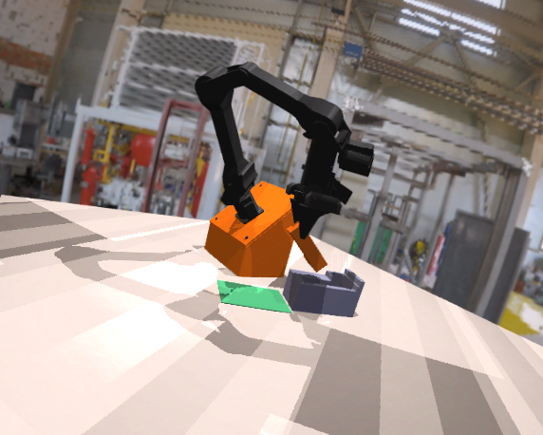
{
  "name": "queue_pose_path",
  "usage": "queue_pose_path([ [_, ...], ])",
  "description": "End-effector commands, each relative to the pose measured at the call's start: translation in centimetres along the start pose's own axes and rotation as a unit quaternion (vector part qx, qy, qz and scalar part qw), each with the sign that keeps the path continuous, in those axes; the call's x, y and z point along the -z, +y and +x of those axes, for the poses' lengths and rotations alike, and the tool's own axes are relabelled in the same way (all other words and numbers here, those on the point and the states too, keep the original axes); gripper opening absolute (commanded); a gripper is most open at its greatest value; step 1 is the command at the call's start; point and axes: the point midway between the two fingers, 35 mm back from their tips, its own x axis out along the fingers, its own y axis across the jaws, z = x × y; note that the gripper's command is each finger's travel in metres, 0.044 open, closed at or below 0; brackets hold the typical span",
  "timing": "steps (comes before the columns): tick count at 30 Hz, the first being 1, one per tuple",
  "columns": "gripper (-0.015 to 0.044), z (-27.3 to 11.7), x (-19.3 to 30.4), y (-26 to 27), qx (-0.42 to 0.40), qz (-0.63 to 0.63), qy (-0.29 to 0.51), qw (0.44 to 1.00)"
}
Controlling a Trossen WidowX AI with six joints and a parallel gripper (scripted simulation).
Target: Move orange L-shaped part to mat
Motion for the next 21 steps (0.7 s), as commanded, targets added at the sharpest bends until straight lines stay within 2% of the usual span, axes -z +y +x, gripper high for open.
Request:
queue_pose_path([
  [1, 0.0000, 0.1, 1.3, 0.2, 0.001, -0.005, 0.003, 1.000],
  [21, 0.0000, 0.1, 8.4, 1.0, 0.001, -0.006, 0.005, 1.000],
])
